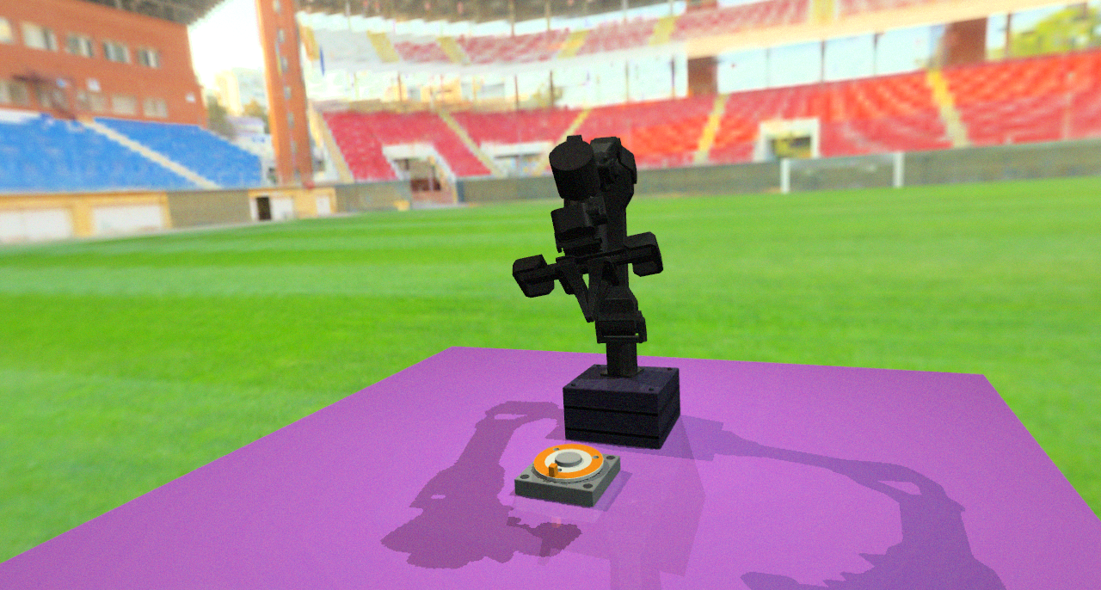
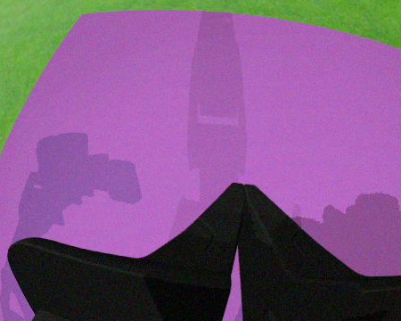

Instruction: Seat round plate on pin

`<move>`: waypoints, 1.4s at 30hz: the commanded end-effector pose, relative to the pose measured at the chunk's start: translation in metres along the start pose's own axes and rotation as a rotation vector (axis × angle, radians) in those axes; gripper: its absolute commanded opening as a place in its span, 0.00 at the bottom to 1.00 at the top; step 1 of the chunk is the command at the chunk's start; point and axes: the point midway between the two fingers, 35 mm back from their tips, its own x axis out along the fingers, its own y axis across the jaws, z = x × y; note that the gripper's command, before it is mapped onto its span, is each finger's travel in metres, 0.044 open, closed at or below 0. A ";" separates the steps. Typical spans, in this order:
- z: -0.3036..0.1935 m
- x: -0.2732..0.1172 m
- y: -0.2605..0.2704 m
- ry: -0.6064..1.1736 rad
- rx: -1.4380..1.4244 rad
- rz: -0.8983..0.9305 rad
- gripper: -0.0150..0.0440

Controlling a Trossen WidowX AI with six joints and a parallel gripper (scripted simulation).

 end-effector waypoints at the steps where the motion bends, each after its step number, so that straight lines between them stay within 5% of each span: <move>1: -0.044 0.031 -0.033 0.192 0.020 -0.083 0.25; 11: -0.180 0.069 -0.101 0.756 0.092 -0.229 0.25; 24: -0.213 0.103 -0.103 0.756 0.092 -0.228 0.25; 42: -0.214 0.099 -0.124 0.756 0.092 -0.230 0.25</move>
